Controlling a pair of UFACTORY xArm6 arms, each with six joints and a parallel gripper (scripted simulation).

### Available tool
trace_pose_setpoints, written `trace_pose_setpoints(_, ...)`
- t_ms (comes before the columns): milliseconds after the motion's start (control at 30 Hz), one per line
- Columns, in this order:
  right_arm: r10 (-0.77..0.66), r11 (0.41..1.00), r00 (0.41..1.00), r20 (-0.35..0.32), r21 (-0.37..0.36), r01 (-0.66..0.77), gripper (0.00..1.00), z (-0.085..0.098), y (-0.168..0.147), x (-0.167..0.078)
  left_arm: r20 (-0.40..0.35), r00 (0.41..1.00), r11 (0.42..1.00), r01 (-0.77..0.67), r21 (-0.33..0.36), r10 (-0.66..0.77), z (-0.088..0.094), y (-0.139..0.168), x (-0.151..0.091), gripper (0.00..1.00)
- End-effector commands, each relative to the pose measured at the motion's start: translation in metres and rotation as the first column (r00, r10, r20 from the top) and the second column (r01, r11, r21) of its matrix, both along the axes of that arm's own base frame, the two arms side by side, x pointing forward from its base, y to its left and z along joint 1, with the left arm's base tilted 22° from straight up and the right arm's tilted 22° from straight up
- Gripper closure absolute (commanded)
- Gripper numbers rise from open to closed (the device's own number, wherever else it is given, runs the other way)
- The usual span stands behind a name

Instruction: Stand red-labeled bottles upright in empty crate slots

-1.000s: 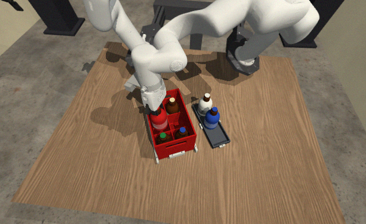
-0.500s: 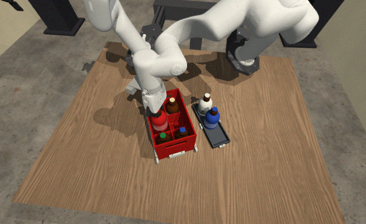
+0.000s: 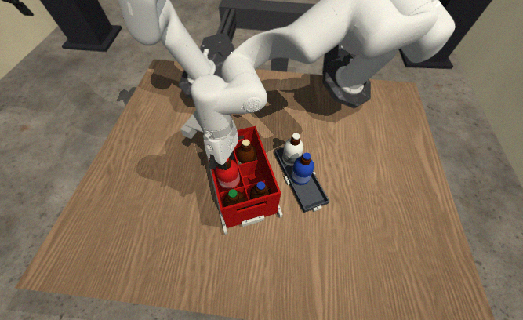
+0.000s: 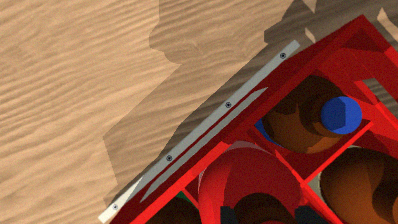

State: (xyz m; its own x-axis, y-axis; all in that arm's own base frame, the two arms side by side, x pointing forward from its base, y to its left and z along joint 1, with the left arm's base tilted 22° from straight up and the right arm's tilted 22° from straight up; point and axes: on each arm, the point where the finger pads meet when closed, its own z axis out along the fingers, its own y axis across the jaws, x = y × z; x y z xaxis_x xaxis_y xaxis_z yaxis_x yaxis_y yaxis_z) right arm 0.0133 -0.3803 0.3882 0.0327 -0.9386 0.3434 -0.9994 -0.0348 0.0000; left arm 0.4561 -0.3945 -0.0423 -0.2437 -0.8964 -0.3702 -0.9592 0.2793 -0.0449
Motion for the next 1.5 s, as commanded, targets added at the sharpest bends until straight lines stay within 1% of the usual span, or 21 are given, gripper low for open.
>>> trace_pose_setpoints(0, 0.0, 1.0, 1.0, 0.0, -0.005, 0.0, 0.0, 0.0021, -0.0004, 0.0, 0.004, 1.0, 1.0, 0.001, -0.005, -0.001, 0.0007, -0.0015, 0.0013, 1.0)
trace_pose_setpoints(1167, 0.0, 1.0, 1.0, 0.0, -0.005, 0.0, 0.0, 0.0021, -0.0004, 0.0, 0.004, 1.0, 1.0, 0.001, -0.005, -0.001, -0.0022, -0.0004, 0.0018, 1.0)
trace_pose_setpoints(1467, 0.0, 1.0, 1.0, 0.0, -0.005, 0.0, 0.0, 0.0021, -0.0004, 0.0, 0.004, 1.0, 1.0, 0.001, -0.005, -0.001, -0.0082, 0.0017, 0.0027, 1.0)
